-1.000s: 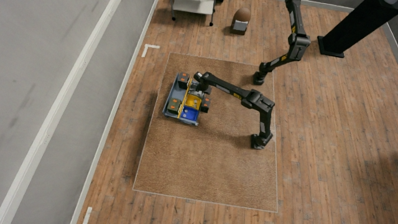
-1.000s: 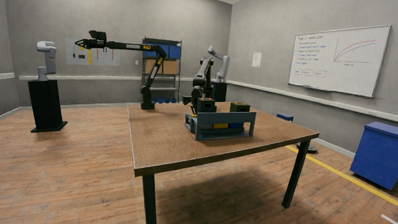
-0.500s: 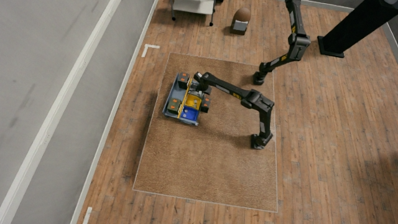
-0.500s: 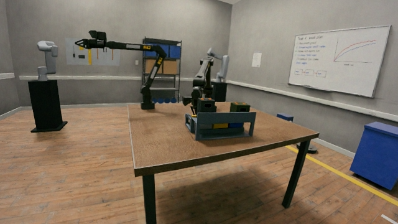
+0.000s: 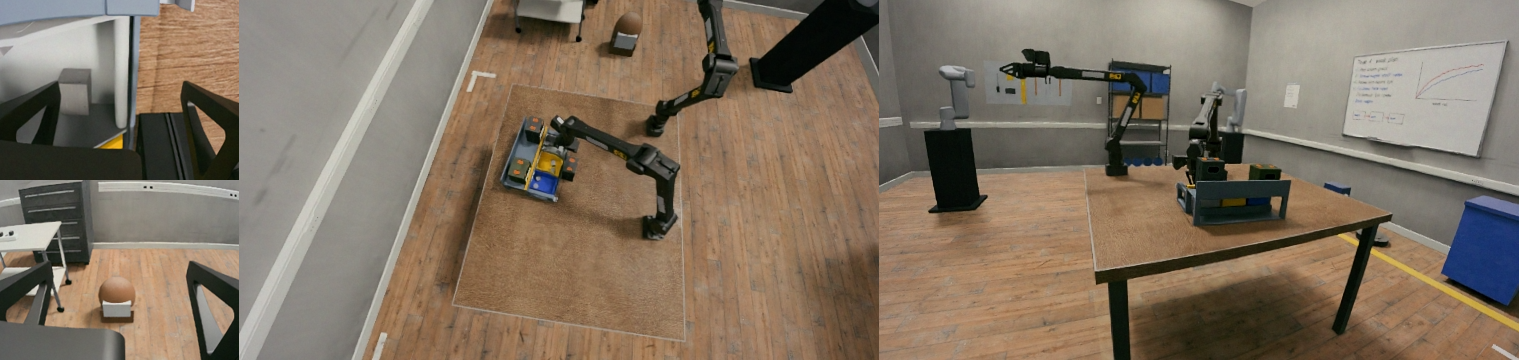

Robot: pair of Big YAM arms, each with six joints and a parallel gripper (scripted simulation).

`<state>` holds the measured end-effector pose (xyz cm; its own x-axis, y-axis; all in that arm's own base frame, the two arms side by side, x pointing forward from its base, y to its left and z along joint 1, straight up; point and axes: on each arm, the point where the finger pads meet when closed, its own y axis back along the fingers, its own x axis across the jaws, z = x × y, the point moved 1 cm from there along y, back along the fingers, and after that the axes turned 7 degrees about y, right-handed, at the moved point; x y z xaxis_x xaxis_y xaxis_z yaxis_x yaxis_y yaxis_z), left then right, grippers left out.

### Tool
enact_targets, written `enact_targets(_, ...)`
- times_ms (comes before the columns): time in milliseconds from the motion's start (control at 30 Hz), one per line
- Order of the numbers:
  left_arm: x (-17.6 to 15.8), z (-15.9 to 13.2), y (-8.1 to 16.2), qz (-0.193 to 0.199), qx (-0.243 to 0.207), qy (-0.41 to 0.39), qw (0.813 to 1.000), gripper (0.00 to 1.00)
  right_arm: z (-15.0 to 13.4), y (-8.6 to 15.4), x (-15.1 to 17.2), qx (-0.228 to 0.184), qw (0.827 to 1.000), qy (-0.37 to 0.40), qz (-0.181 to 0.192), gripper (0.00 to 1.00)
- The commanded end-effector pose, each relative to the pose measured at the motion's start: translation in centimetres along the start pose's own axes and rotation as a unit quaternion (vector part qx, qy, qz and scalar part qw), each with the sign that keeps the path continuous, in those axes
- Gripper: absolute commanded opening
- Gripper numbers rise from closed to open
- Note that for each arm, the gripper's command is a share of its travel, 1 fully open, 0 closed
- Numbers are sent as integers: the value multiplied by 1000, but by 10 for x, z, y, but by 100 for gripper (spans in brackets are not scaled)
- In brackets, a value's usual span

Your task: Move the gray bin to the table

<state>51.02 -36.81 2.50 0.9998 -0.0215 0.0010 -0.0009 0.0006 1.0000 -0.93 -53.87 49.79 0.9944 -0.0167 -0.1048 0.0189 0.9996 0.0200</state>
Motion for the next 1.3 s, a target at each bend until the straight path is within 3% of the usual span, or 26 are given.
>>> enact_targets(0,1,-1,-20,-11,6,2,1000,90,2,4,-5,-10,1000,9,-4,100)
enact_targets(1267,1,-1,-26,-10,5,2,1000,90,2,4,-5,-10,1000,9,-4,100)
